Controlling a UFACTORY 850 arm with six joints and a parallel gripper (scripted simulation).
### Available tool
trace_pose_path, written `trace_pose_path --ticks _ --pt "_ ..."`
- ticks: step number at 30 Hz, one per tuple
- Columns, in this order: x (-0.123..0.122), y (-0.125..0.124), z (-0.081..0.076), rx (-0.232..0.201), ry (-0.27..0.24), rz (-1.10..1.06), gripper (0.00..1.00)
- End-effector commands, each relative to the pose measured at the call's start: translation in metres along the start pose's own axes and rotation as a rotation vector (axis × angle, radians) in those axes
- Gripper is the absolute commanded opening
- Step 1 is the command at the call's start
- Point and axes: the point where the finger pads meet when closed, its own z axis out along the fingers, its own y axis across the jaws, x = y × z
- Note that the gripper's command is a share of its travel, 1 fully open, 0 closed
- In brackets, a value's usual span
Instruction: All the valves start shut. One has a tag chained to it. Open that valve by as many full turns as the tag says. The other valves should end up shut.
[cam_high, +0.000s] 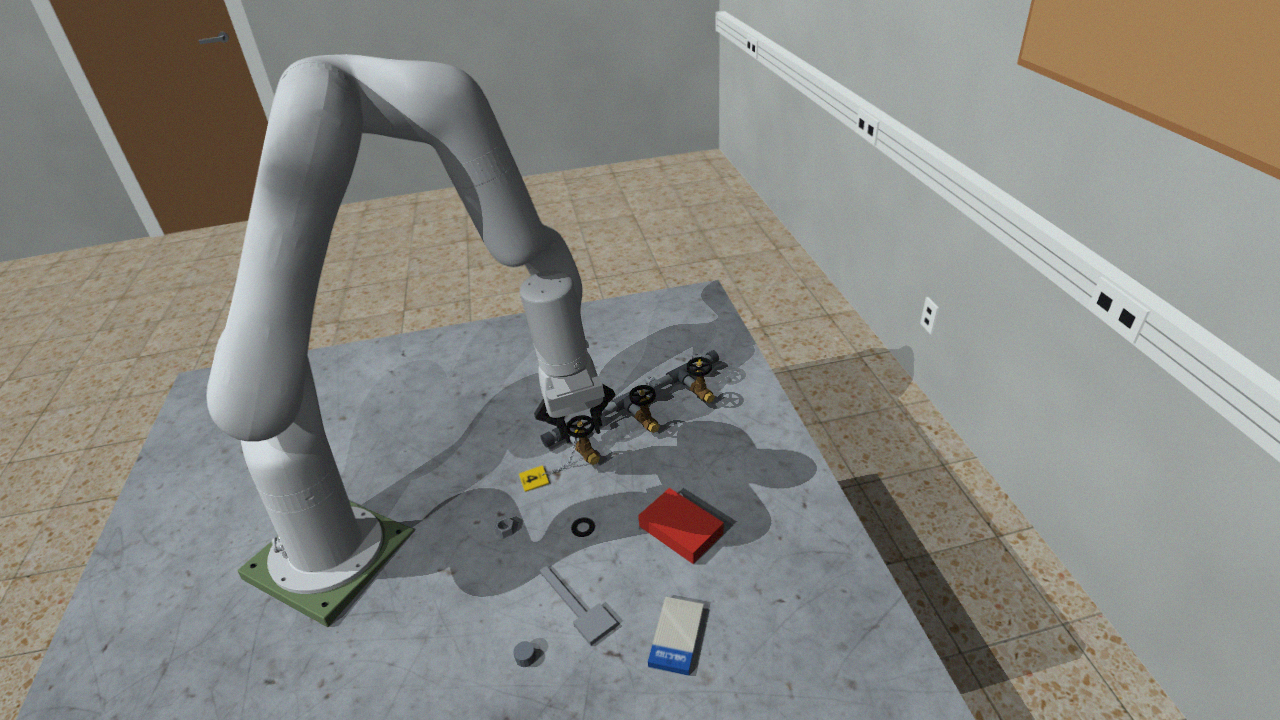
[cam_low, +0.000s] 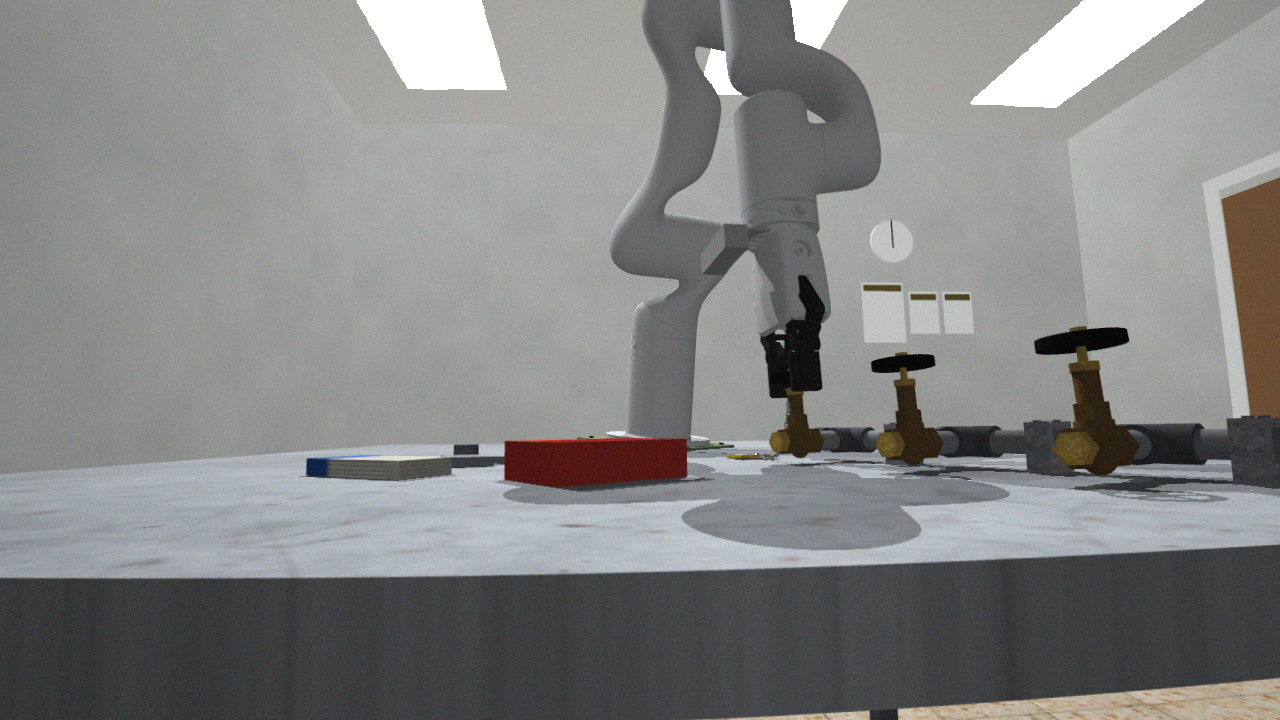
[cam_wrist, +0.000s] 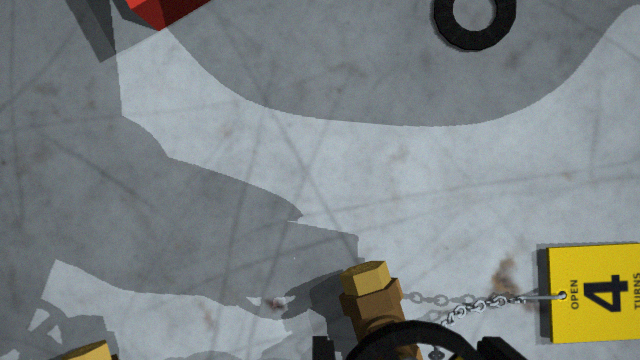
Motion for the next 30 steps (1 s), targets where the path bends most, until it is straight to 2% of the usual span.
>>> trace_pose_path --ticks 1,23,30 --pt "-0.0001 -0.001 -0.0005 0.001 0.001 0.0 0.0" --pt "-0.0001 -0.001 -0.0005 0.001 0.001 -0.011 0.0" --pt "-0.0001 -0.001 -0.0005 0.001 0.001 -0.095 0.0"
